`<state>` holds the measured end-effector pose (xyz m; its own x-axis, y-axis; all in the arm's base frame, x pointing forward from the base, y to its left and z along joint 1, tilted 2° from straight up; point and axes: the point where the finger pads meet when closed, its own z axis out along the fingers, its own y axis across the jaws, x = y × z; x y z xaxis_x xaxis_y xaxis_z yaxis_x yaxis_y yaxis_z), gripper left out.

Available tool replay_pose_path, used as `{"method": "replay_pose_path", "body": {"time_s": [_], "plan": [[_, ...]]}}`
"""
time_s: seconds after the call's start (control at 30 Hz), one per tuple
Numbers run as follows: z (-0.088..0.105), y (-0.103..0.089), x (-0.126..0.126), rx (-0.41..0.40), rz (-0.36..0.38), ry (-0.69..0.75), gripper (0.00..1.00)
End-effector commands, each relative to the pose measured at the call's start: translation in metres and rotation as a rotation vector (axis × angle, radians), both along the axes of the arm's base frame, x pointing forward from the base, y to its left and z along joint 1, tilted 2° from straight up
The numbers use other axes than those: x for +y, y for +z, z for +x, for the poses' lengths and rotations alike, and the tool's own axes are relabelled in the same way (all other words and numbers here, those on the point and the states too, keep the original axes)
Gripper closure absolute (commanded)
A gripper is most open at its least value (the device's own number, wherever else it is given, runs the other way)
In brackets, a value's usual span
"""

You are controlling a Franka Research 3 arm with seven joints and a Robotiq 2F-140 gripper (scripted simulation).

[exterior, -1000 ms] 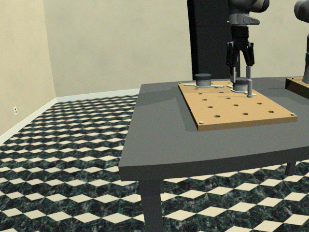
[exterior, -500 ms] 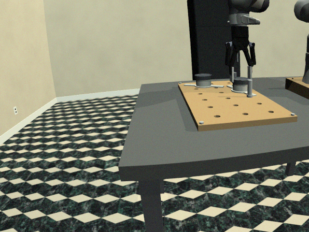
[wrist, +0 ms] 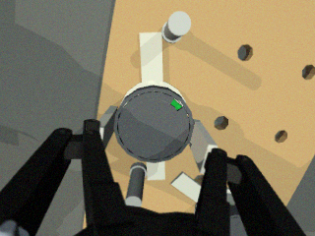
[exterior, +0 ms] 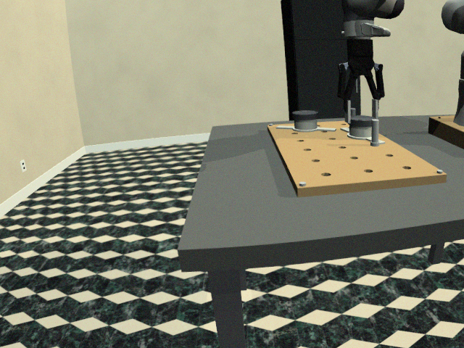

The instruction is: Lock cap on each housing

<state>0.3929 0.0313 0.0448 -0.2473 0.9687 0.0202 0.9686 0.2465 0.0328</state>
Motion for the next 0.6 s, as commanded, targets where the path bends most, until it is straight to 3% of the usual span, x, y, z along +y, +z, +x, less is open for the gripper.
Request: {"method": "replay_pose_path", "body": {"time_s": [0.0,0.53,0.57], "plan": [[-0.0010,-0.0007,0.0021,0.005,0.010,-0.053,0.90],[-0.0010,-0.0007,0.0021,0.005,0.010,-0.053,0.90],[-0.0010,-0.0007,0.0021,0.005,0.010,-0.053,0.22]]}}
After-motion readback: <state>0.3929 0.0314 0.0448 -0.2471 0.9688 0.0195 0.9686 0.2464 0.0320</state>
